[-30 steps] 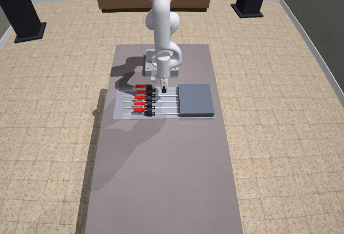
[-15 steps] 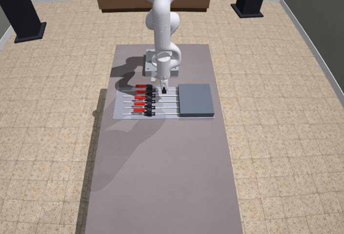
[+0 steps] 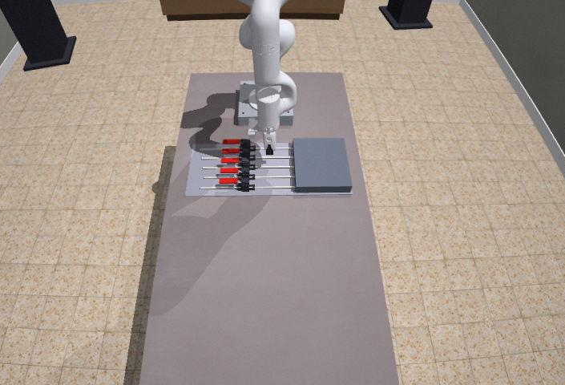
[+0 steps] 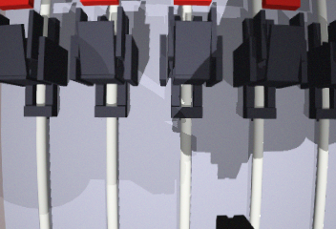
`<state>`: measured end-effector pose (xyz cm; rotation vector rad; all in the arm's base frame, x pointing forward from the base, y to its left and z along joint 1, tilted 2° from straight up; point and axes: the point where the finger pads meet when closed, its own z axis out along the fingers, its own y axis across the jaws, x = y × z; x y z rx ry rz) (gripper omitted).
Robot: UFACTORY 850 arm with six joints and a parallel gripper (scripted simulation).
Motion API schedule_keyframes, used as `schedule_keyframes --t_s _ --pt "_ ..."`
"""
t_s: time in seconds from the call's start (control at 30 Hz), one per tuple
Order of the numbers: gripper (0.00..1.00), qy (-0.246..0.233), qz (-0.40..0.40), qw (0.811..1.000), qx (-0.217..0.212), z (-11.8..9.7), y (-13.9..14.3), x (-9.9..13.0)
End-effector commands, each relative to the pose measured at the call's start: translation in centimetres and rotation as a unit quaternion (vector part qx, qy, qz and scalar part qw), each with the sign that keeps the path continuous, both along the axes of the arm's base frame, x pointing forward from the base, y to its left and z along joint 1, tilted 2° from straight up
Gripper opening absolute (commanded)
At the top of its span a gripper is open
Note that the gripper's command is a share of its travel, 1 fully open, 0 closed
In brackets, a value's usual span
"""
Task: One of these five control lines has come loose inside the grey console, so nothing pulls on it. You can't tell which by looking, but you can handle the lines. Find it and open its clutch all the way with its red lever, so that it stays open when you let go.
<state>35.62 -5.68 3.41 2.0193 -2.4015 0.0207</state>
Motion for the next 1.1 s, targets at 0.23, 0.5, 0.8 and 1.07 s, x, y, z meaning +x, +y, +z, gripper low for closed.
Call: schedule_keyframes --t_s 0.23,0.5,0.8,1.07 --pt "0.00 -0.004 0.000 1.000 -0.008 -0.5 0.0 0.1" --pt "0.00 -0.005 0.000 1.000 -0.007 -0.7 0.0 0.1" --pt "0.00 -0.005 0.000 1.000 -0.007 -1.3 0.0 0.1" --pt "0.00 -0.005 0.000 1.000 -0.007 -1.9 0.0 0.1"
